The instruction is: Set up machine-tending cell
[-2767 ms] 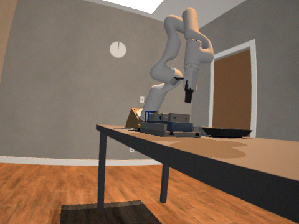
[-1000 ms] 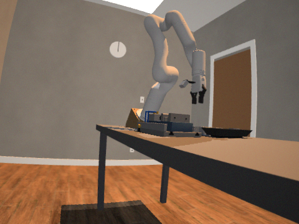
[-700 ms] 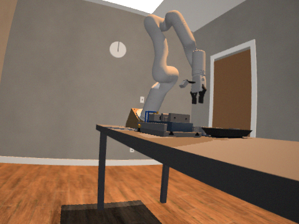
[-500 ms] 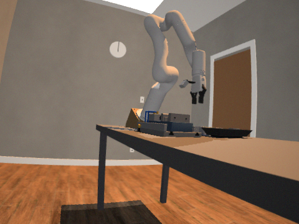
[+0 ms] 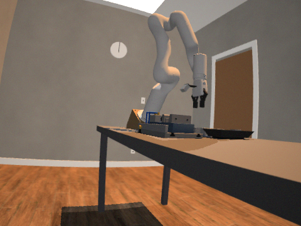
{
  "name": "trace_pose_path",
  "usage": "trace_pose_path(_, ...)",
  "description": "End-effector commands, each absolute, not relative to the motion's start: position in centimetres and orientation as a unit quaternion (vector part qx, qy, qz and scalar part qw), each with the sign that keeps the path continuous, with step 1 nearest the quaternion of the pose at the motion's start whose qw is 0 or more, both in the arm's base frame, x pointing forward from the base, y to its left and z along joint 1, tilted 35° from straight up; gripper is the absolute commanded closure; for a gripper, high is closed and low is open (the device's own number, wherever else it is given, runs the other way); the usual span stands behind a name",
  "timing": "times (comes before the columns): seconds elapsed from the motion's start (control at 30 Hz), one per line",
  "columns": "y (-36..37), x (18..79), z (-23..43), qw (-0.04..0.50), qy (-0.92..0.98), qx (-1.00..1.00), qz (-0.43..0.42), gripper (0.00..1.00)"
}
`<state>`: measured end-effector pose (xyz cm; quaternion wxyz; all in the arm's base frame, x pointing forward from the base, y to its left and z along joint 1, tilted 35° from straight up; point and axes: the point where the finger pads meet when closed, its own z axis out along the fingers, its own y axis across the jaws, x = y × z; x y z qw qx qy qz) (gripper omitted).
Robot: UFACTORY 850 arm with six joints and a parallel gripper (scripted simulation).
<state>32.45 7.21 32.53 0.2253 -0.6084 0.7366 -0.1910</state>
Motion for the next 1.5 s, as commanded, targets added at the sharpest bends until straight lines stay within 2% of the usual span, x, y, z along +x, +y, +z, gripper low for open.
trace_pose_path(0.0, 7.2, 33.4, 31.4, 0.226, 0.737, -0.608, -0.193, 0.31)
trace_pose_path(1.47, 7.2, 38.5, 24.0, 0.226, 0.737, -0.608, -0.193, 0.31)
